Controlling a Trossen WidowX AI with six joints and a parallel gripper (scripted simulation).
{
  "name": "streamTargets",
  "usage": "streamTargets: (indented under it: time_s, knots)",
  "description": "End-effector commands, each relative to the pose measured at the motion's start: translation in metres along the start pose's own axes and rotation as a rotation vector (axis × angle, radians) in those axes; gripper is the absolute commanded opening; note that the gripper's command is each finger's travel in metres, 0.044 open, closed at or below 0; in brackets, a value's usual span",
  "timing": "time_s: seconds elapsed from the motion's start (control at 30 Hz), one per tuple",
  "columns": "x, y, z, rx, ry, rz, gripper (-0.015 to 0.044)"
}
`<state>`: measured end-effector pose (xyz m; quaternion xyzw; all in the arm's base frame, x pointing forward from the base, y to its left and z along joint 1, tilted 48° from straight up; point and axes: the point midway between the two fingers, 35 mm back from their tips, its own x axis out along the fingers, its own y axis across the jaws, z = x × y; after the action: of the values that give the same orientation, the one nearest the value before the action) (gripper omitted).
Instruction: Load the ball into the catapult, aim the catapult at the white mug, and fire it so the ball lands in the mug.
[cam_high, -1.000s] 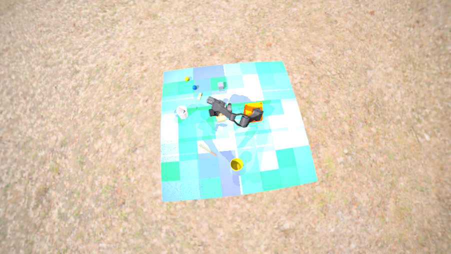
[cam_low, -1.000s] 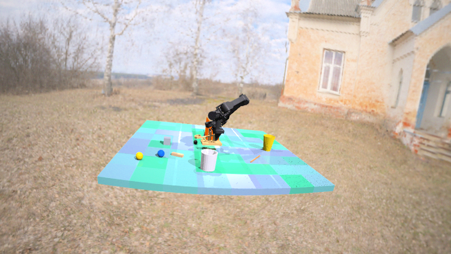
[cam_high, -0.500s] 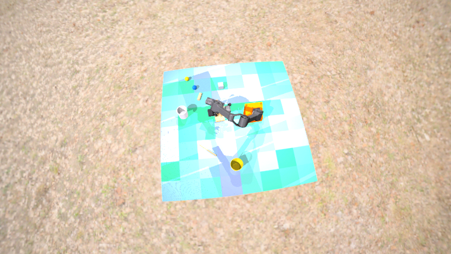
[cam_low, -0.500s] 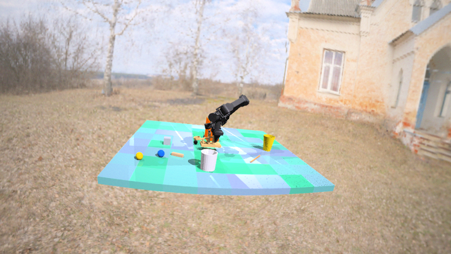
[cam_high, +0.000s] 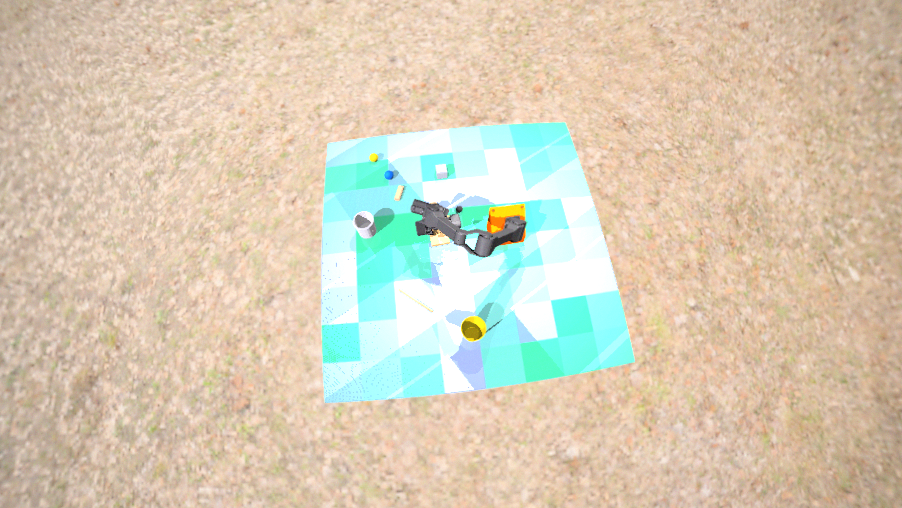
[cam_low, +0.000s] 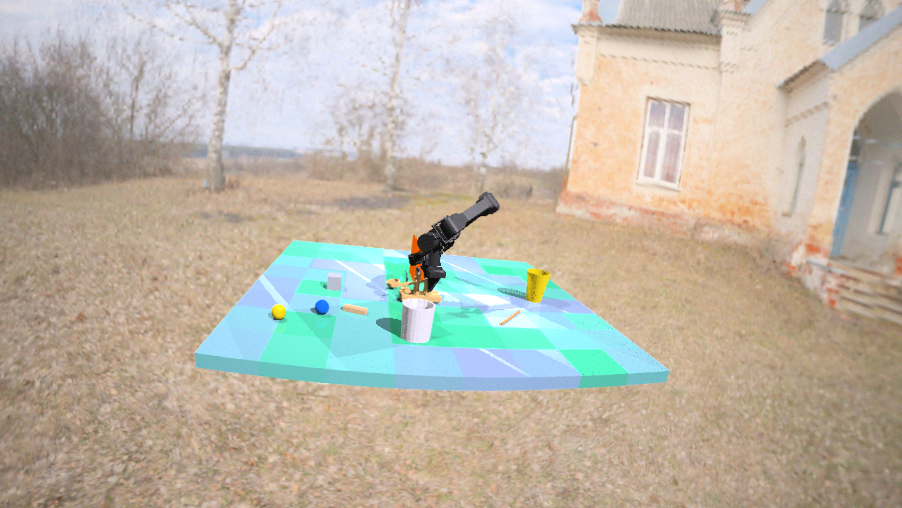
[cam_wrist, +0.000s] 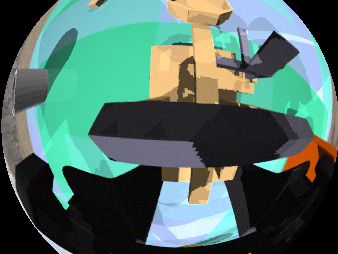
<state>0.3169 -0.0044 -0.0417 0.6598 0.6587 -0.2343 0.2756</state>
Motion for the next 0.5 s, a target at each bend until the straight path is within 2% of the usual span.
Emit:
streamTargets:
  time_s: [0.0, 0.27, 0.47]
  knots:
    - [0.0035, -0.0006, 0.0013, 0.009, 0.001, 0.007, 0.0000]
    - [0.0048, 0.0000, -0.0002, 0.000, 0.001, 0.000, 0.0000]
    - [0.0048, 0.0000, -0.0002, 0.000, 0.001, 0.000, 0.0157]
